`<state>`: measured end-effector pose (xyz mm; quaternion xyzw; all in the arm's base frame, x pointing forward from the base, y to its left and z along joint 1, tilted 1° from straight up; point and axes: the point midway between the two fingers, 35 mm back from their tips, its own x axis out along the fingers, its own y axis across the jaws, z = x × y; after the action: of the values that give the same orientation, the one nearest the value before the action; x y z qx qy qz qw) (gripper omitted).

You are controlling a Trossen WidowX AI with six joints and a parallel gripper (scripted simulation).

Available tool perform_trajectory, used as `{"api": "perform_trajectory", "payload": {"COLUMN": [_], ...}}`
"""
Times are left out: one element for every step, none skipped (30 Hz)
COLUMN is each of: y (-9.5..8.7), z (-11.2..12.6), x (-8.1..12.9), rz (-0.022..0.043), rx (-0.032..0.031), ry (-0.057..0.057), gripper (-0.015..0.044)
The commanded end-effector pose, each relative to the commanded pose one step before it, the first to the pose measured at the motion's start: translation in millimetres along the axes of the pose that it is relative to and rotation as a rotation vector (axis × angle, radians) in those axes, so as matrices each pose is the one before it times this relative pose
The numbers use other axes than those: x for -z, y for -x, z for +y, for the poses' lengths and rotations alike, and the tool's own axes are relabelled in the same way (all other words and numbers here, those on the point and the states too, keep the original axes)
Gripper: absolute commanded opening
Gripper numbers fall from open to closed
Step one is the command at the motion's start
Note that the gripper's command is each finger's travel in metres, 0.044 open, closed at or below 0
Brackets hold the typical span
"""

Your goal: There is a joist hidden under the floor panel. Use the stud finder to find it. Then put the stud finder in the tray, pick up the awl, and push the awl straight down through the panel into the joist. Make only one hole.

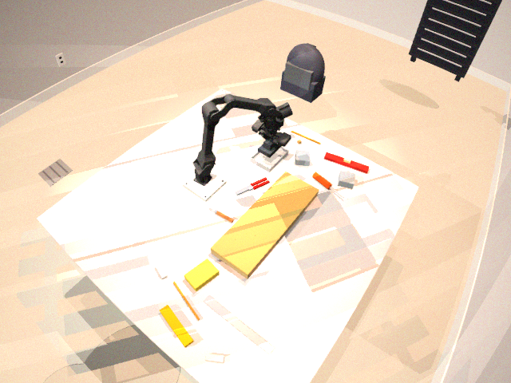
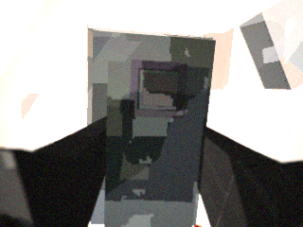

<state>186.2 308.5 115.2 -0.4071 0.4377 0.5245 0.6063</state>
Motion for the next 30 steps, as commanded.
{"api": "perform_trajectory", "payload": {"y": [-5.95, -1.52, -1.52, -1.52, -1.51, -1.51, -1.5, -1.5, -1.5, -1.49, -1.49, -1.48, -1.48, -1.47, -1.47, -1.46, -1.46, -1.46, -1.45, -1.45, -1.44, -0.26, -0.48, -0.71, -0.96, -1.21, -1.46, -1.59, -1.6, -1.6], "z": [-0.77, 0.01, 0.02, 0.02, 0.03, 0.03, 0.03, 0.04, 0.04, 0.05, 0.05, 0.06, 0.06, 0.06, 0.07, 0.07, 0.08, 0.08, 0.09, 0.09, 0.09, 0.0, 0.0, 0.0, 0.0, 0.01, 0.01, 0.02, 0.02, 0.03], "x": [1.02, 0.47, 0.47, 0.48, 0.49, 0.5, 0.51, 0.51, 0.52, 0.53, 0.54, 0.55, 0.55, 0.56, 0.57, 0.58, 0.58, 0.59, 0.6, 0.61, 0.61, 0.07, 0.14, 0.21, 0.28, 0.36, 0.44, 0.49, 0.51, 0.52], "rz": [-0.00246, 0.00002, 0.00002, 0.00002, 0.00002, 0.00002, 0.00002, 0.00002, 0.00002, 0.00002, 0.00002, 0.00002, 0.00002, 0.00003, 0.00003, 0.00003, 0.00003, 0.00003, 0.00003, 0.00003, 0.00003, 0.0, 0.0, 0.0, 0.00001, 0.00001, 0.00001, 0.00001, 0.00001, 0.00002], "rx": [0.00338, 0.0, 0.0, 0.0, 0.0, 0.0, 0.0, 0.0, 0.0, 0.0, 0.0, 0.0, 0.0, 0.0, 0.0, -0.00001, -0.00001, -0.00001, -0.00001, -0.00001, -0.00001, 0.0, 0.0, 0.0, 0.0, 0.0, 0.0, 0.0, 0.0, 0.0], "ry": [-0.0033, 0.0, 0.0, 0.0, 0.0, 0.0, 0.0, 0.0, 0.0, 0.0, 0.0, 0.0, 0.0, 0.0, 0.0, 0.0, 0.0, 0.0, 0.0, 0.0, 0.0, 0.0, 0.0, 0.0, 0.0, 0.0, 0.0, 0.0, 0.0, 0.0], "gripper": [0.0, 0.0, 0.0, 0.0, 0.0, 0.0, 0.0, 0.0, 0.0, 0.0, 0.0, 0.0, 0.0, 0.0, 0.0, 0.0, 0.0, 0.0, 0.0, 0.0, 0.0, 0.0, 0.0, 0.0, 0.0, 0.0, 0.0, 0.0, 0.0, 0.0]}}
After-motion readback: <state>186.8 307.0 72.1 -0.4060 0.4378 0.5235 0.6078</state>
